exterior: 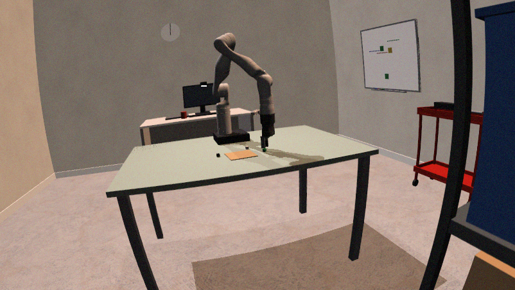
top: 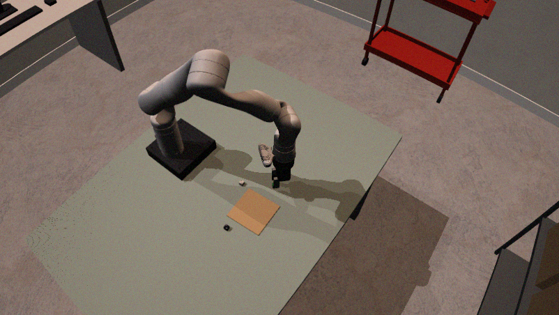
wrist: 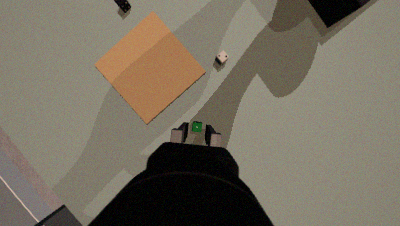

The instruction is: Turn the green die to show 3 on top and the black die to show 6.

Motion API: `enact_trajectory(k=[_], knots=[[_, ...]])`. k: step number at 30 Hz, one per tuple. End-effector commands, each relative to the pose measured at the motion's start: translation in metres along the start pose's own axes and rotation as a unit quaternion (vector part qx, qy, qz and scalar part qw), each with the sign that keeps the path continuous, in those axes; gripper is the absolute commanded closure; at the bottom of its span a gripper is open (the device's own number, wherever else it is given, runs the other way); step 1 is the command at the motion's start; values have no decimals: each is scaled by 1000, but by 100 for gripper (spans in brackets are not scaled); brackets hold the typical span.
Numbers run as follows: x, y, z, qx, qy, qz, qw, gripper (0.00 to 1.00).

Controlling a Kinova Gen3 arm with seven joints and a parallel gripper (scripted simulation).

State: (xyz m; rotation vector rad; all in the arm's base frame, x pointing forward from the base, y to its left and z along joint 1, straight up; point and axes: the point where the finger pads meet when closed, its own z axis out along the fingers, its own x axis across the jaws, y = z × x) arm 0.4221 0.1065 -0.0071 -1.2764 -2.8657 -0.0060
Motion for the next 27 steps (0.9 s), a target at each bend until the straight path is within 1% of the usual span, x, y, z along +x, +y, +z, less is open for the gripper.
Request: enact_trajectory(k=[1, 18, 27], knots=[[0, 1, -1, -1, -1, 0, 1000, 36], [0, 1, 0, -1, -1, 0, 1000, 36], [0, 1, 6, -1, -1, 0, 1000, 36]])
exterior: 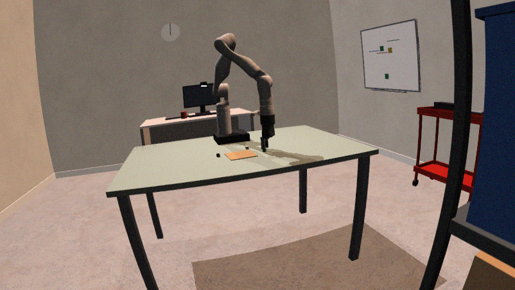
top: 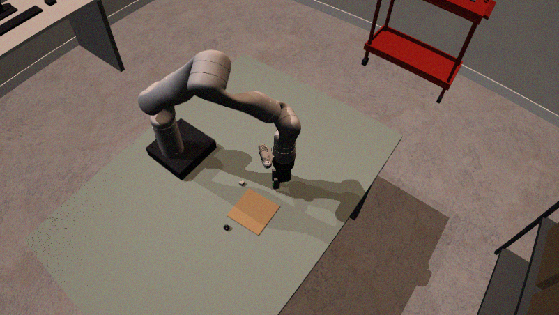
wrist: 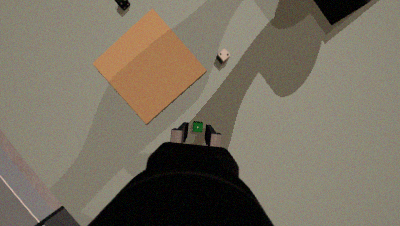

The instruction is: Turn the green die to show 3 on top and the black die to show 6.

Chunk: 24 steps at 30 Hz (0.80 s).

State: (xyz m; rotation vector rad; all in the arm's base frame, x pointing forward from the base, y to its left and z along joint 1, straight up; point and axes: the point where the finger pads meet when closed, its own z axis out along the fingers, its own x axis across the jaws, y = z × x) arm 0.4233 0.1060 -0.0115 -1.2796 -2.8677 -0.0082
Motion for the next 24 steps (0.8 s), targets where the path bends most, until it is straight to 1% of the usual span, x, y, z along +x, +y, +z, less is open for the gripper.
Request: enact_trajectory(k=[1, 12, 24], knots=[[1, 0, 1, 0, 1, -1, 1000, 36], [1, 0, 13, 0, 1, -1, 1000, 36], [1, 0, 15, 0, 1, -1, 1000, 36]])
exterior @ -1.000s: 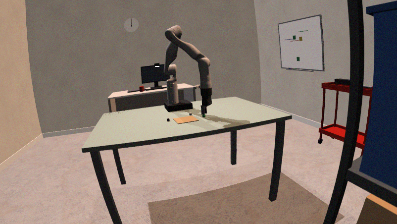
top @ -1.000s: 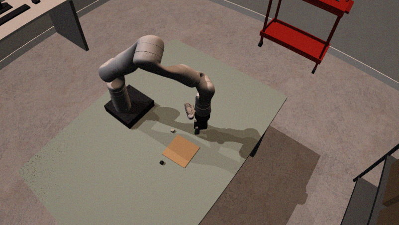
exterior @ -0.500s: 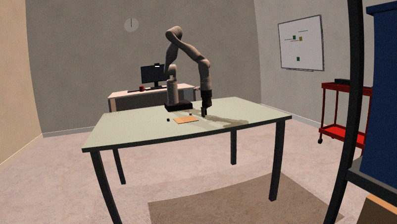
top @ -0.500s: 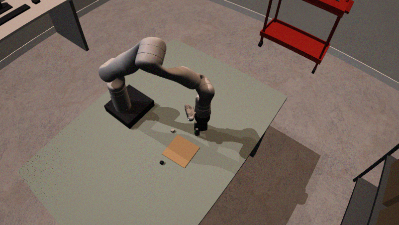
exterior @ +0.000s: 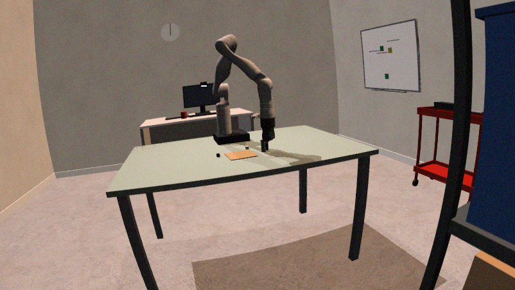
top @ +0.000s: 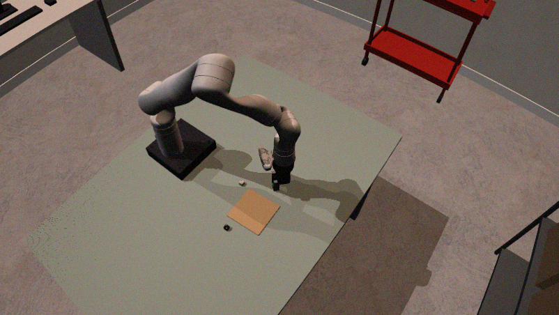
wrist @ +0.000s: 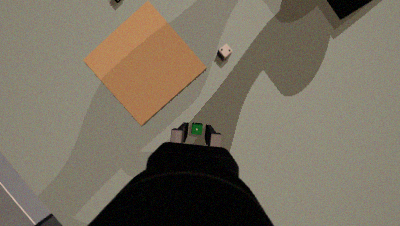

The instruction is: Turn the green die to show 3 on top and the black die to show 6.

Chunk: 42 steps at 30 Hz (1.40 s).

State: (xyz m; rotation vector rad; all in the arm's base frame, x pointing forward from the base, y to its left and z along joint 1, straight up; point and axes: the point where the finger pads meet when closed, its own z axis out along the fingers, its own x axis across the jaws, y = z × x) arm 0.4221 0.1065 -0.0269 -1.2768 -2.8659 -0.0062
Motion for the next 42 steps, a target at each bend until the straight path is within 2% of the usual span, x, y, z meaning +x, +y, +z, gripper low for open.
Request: enact_trajectory(k=[1, 31, 32, 42], knots=[[0, 1, -1, -1, 0, 0, 1000, 36], [0, 1, -1, -1, 0, 0, 1000, 36], [0, 1, -1, -1, 0, 0, 1000, 66], [0, 1, -1, -1, 0, 0, 1000, 66]])
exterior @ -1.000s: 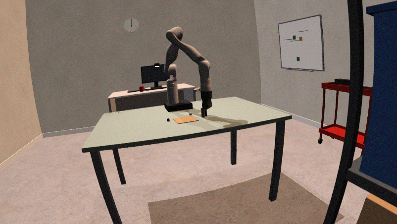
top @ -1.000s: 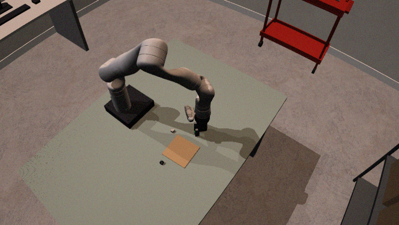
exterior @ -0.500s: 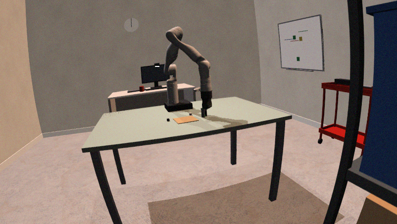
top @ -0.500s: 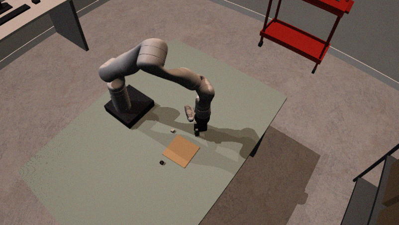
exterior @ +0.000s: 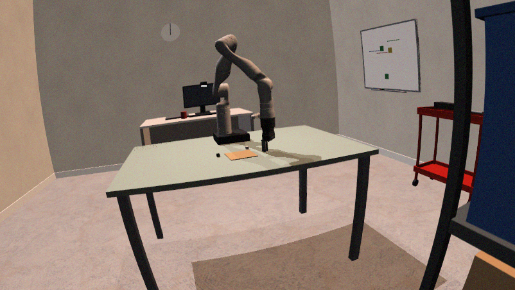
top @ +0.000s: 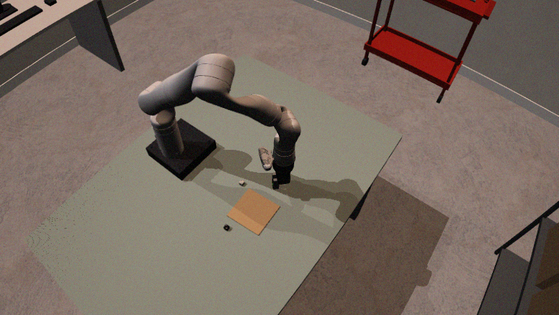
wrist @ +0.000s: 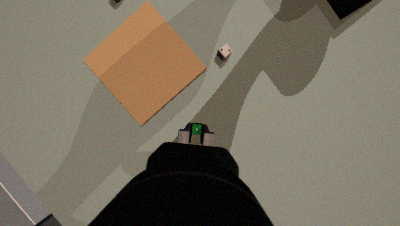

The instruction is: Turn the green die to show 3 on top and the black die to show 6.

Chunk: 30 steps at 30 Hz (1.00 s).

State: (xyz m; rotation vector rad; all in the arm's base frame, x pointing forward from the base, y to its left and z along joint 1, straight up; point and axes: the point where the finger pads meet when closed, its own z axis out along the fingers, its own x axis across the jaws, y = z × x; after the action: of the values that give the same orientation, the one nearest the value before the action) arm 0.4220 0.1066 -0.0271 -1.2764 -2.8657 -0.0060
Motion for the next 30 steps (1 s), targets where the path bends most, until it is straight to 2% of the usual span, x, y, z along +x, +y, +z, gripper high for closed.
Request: enact_trajectory(k=[1, 25, 30], knots=[[0, 1, -1, -1, -1, 0, 1000, 66], [0, 1, -1, -1, -1, 0, 1000, 66], [0, 1, -17, -1, -1, 0, 1000, 66]])
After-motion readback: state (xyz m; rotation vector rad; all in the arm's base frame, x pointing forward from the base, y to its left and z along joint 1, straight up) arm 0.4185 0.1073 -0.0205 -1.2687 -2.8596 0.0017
